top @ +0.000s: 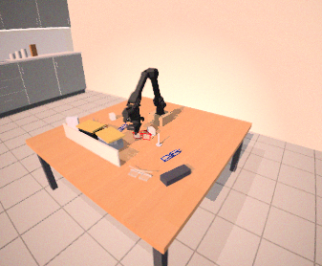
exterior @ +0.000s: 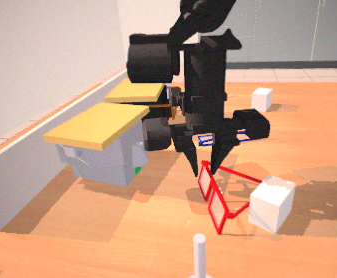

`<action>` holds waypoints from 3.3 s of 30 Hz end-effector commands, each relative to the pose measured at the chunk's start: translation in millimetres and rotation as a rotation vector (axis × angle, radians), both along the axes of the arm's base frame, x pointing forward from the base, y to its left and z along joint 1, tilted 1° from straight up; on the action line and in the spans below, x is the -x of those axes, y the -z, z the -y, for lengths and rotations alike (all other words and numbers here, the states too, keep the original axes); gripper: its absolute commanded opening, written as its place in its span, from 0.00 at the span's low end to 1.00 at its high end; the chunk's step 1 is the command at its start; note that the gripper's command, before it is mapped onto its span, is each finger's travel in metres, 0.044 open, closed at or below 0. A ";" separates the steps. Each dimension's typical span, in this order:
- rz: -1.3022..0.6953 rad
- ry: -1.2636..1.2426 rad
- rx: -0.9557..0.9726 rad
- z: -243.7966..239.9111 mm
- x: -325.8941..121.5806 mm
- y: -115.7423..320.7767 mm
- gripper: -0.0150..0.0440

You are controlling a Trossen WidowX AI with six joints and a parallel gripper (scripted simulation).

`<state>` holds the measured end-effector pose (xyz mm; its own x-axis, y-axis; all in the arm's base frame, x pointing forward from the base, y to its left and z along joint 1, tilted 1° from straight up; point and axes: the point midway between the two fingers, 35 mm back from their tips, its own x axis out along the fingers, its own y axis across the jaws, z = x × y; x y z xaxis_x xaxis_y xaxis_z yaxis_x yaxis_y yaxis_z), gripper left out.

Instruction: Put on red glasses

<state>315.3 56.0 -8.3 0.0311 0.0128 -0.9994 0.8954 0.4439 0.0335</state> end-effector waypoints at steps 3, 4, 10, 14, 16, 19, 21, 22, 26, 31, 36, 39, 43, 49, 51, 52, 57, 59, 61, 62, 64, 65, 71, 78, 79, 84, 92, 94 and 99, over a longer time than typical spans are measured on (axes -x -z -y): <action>-0.019 0.004 -0.002 -0.8 3.5 13.7 0.46; -0.019 0.004 -0.002 -0.9 3.5 15.1 0.46; -0.019 0.004 -0.002 -1.0 3.4 16.1 0.46; -0.019 0.004 -0.002 -1.0 3.5 16.1 0.46; -0.019 0.004 -0.002 -0.8 3.9 16.1 0.46; -0.019 0.004 -0.002 -0.3 4.9 16.2 0.46; -0.019 0.004 -0.002 0.2 5.8 16.2 0.46; -0.019 0.004 -0.002 0.4 6.3 16.2 0.46; -0.019 0.004 -0.002 1.3 8.2 16.3 0.46; -0.015 0.004 0.002 1.3 5.3 15.8 0.41; -0.015 0.004 0.002 1.3 5.3 15.8 0.36; -0.015 0.004 0.002 1.3 5.3 15.8 0.32; -0.015 0.004 0.002 1.3 5.3 15.8 0.28; -0.015 0.004 0.002 1.3 5.3 15.8 0.25; -0.015 0.004 0.002 1.2 4.7 12.0 0.25; -0.016 0.004 0.002 1.1 4.1 8.5 0.25; -0.016 0.004 0.001 0.9 2.2 -24.2 0.25; -0.017 0.004 0.000 1.0 2.7 -40.8 0.25; -0.017 0.004 -0.001 1.1 3.3 -55.3 0.25; -0.018 0.004 -0.001 1.1 3.6 -62.4 0.25; -0.018 0.004 -0.002 1.0 3.8 -73.9 0.25; -0.018 0.004 -0.002 0.9 3.8 -79.5 0.25; -0.018 0.013 -0.002 -0.3 3.2 -87.4 0.25; -0.019 0.120 -0.007 -24.7 -3.1 -88.8 0.25; -0.020 0.141 -0.007 -29.6 -4.1 -89.0 0.25; -0.021 0.245 -0.012 -54.8 -7.8 -90.0 0.25; -0.024 0.412 -0.019 -96.7 -9.3 -90.8 0.25; -0.025 0.454 -0.020 -107.4 -8.7 -90.8 0.25; -0.027 0.527 -0.023 -126.2 -6.9 -90.8 0.25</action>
<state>322.7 174.9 84.9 0.0232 0.0245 -0.9994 0.9992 -0.0321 0.0224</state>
